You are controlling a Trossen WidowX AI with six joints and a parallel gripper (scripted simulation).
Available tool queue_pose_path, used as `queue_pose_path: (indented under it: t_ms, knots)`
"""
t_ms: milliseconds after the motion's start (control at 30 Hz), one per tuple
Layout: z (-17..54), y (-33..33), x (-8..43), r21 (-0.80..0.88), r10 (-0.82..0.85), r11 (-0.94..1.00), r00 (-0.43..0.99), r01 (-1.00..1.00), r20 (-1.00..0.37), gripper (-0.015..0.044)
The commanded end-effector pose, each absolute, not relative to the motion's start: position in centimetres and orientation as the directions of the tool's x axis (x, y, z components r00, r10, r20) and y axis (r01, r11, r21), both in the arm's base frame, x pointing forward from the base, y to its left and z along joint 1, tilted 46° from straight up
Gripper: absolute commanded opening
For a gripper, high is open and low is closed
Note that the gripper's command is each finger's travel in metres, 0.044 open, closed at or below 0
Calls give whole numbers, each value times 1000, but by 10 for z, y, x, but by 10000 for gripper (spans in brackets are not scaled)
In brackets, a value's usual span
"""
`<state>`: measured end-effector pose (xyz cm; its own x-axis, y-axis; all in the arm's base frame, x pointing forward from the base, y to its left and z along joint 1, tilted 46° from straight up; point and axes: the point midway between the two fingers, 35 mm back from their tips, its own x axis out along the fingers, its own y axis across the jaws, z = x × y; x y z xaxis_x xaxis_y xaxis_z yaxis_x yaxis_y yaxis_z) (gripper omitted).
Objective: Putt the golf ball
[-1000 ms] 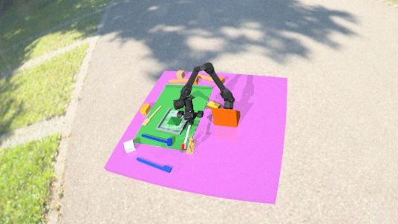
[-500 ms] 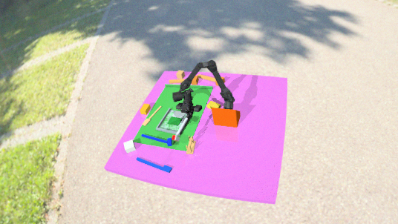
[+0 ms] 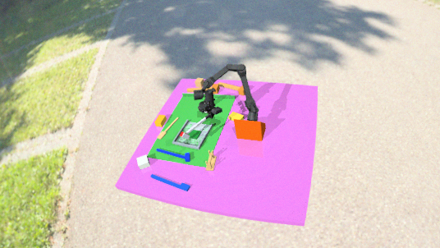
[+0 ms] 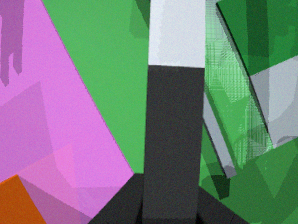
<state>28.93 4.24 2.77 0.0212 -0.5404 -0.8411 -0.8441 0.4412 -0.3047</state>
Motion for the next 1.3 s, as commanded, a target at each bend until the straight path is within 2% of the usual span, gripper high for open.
queue_pose_path:
  t_ms: [0, 600, 1100, 1267]
  knots:
    - [49, 26, 290, -370, -550, 506, 39, -779, -834, 0]
    - [137, -61, 260, -605, -633, 718, 41, -344, -773, 0]
    - [198, -119, 199, -709, -712, 699, -2, 92, -702, 0]
    - [199, -122, 196, -711, -715, 694, -5, 112, -699, 0]
